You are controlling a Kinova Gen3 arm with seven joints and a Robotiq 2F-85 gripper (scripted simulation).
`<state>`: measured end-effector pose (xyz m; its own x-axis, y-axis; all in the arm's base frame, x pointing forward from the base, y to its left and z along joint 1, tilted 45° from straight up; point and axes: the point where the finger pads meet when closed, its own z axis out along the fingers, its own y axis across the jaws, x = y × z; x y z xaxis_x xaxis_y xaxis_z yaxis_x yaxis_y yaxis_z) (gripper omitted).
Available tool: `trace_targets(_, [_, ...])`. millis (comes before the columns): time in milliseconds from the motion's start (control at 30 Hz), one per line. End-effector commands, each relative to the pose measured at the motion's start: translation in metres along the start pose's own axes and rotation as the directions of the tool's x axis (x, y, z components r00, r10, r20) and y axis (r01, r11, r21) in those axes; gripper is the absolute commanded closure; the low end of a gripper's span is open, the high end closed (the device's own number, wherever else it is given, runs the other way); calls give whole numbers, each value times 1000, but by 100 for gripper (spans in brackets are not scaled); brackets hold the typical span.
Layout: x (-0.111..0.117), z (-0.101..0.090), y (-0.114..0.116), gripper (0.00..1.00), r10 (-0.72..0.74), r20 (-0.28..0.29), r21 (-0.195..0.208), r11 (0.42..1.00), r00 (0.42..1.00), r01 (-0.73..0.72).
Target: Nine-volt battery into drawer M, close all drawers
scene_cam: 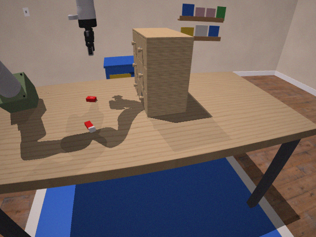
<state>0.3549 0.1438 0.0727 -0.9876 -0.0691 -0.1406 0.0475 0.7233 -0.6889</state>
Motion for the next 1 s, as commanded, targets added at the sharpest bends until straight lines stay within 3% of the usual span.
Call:
trace_targets(0, [0,-1,0,0,-5,1,-2,1000,1000,5])
trace_targets(700, [0,0,0,0,-15,3,-2,1000,1000,15])
trace_targets(967, [-3,2,0,0,-15,37,-2,1000,999,15])
